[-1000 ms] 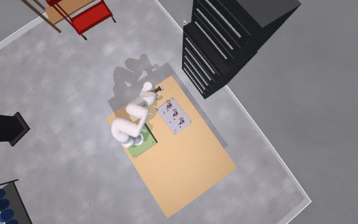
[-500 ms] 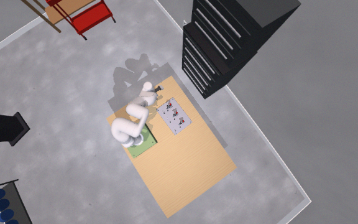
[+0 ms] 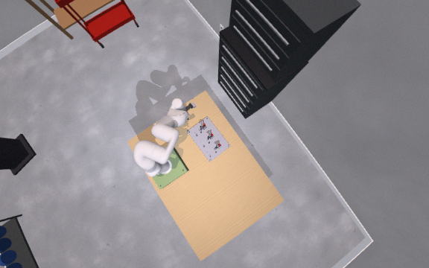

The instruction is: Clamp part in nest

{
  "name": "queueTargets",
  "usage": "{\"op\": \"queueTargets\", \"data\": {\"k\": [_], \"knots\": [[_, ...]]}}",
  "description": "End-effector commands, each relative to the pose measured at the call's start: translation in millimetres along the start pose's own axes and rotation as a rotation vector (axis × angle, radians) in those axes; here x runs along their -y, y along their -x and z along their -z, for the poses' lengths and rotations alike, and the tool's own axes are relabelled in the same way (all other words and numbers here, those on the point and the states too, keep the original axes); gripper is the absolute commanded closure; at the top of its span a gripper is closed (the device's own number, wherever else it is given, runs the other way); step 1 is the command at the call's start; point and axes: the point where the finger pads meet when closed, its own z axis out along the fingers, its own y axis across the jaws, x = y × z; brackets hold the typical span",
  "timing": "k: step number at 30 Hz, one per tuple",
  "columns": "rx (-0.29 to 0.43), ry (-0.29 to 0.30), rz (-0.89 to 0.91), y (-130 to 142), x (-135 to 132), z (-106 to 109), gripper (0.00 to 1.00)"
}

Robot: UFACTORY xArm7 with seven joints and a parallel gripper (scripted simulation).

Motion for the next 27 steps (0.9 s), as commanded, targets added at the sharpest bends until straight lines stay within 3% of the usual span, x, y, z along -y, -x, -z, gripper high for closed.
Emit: {"op": "queueTargets", "data": {"k": [1, 27], "knots": [[-0.004, -0.002, 0.0, -0.4, 0.8, -1.7, 1.0], [-0.004, -0.002, 0.0, 4.7, 0.9, -18.9, 1.0]]}}
